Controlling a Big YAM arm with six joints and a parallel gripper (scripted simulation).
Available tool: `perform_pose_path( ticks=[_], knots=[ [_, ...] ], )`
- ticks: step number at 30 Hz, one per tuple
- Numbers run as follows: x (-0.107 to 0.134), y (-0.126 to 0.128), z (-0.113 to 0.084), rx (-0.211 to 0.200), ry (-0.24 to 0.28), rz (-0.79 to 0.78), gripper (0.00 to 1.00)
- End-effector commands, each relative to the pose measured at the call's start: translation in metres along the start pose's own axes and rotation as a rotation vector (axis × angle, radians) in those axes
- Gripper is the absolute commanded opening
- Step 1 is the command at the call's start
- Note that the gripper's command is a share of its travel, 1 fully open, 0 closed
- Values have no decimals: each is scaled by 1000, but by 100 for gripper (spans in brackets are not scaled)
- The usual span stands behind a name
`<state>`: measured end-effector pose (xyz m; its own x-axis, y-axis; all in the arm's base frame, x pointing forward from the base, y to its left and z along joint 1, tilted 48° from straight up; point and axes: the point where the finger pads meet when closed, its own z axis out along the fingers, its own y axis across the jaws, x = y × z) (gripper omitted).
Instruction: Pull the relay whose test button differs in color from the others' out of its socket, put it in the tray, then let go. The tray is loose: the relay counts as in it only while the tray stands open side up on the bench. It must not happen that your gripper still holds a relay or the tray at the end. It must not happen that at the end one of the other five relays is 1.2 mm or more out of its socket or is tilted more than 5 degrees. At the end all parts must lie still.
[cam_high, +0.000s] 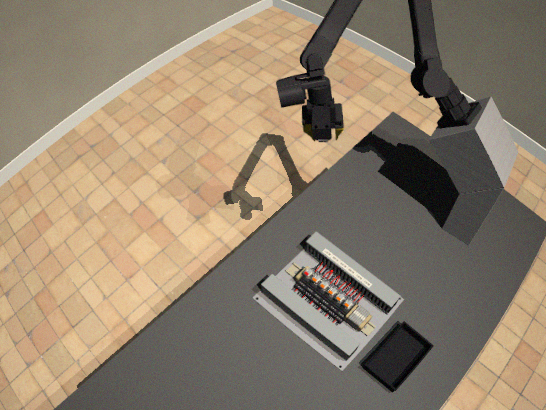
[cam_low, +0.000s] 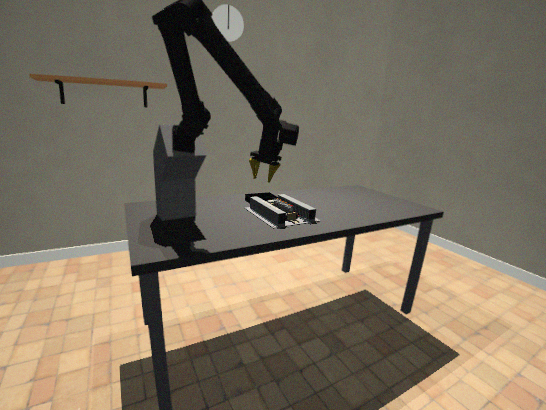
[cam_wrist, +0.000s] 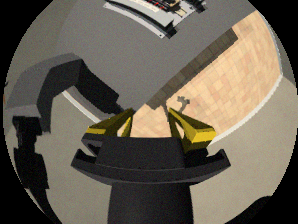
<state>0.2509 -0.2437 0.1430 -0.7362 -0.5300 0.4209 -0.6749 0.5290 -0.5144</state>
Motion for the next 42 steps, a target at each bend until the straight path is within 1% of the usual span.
perform_pose_path(
  ticks=[1, 5, 7, 15, 22, 24, 31, 39, 41, 42],
  knots=[
    [-20, -25, -7, 43, -22, -51, 59],
    [-41, -33, 0, 44, -22, -106, 59],
    [-41, -33, 0, 44, -22, -106, 59],
    [-89, -47, 14, 49, -19, -222, 59],
    [-137, -52, 27, 57, -14, -327, 59],
    [-137, -52, 27, 57, -14, -327, 59],
    [-186, -50, 41, 69, -7, -431, 59],
    [-241, -40, 57, 85, 2, -544, 59],
    [-241, -40, 57, 85, 2, -544, 59],
    [-248, -38, 59, 87, 4, -558, 59]
  ],
)
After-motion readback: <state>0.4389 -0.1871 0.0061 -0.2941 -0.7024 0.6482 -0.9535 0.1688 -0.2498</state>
